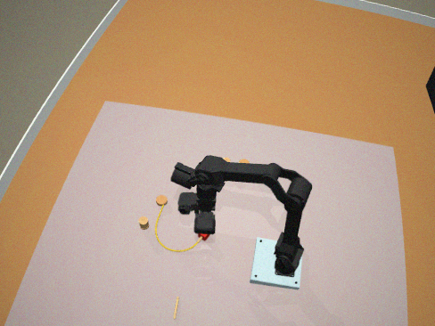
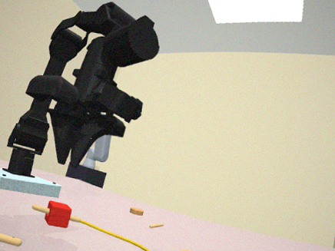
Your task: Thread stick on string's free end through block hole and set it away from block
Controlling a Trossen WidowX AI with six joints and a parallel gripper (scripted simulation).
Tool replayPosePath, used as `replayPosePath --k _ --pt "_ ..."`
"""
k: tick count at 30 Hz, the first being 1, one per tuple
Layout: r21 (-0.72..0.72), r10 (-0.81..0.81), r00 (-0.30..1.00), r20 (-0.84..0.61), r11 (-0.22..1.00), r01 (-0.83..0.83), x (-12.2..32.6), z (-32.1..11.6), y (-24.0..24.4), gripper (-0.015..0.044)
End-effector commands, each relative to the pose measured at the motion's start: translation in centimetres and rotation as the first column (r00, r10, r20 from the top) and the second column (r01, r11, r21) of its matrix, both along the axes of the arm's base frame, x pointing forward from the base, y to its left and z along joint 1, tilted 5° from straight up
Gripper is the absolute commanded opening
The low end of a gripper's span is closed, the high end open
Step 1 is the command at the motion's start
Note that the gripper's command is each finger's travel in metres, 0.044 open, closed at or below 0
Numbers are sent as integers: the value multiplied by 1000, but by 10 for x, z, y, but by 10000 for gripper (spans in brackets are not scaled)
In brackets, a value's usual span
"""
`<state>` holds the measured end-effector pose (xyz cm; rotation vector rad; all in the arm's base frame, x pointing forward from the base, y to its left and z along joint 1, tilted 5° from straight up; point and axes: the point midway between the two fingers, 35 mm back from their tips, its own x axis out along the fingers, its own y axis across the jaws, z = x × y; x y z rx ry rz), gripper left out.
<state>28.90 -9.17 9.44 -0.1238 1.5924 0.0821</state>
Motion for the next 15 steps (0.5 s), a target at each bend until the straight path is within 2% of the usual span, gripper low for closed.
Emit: replayPosePath --k 1,6,15 --pt "23 719 694 -42 695 -719 -10 1 -14 125" --pt "37 847 530 -43 531 -846 -11 1 -16 125" --pt "37 851 523 -43 524 -851 -11 1 -16 125"
